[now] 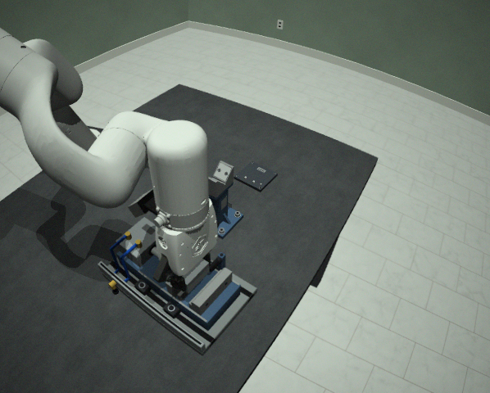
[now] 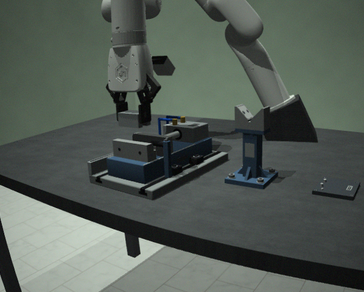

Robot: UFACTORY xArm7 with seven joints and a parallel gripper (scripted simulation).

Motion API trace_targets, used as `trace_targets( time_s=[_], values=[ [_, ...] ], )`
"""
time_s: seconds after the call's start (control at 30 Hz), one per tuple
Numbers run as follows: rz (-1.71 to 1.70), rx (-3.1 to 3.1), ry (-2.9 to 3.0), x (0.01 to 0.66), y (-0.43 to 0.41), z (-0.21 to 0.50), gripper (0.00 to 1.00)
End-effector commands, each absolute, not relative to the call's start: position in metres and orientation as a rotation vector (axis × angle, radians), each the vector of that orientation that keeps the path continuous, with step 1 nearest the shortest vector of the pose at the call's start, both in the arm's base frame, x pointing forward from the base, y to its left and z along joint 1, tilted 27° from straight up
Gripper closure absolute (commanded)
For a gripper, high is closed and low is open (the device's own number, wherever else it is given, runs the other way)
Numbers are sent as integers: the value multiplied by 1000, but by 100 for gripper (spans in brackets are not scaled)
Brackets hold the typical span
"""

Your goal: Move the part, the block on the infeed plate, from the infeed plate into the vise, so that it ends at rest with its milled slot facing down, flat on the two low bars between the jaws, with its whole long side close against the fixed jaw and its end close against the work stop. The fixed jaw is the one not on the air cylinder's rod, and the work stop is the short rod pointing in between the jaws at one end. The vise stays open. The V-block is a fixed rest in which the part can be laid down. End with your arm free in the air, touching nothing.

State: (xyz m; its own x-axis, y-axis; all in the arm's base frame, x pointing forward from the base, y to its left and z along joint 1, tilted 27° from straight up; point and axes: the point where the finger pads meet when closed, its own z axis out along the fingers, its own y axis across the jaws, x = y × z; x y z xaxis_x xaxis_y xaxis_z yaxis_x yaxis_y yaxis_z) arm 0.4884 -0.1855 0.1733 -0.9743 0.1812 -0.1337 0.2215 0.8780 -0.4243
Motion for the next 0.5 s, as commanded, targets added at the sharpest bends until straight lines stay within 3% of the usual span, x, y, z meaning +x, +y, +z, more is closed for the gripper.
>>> trace_targets(
  time_s=[0.0,0.47],
  values=[
    [-684,315,2952,490,-185,174,100],
    [-684,315,2952,490,-189,165,100]
  ],
)
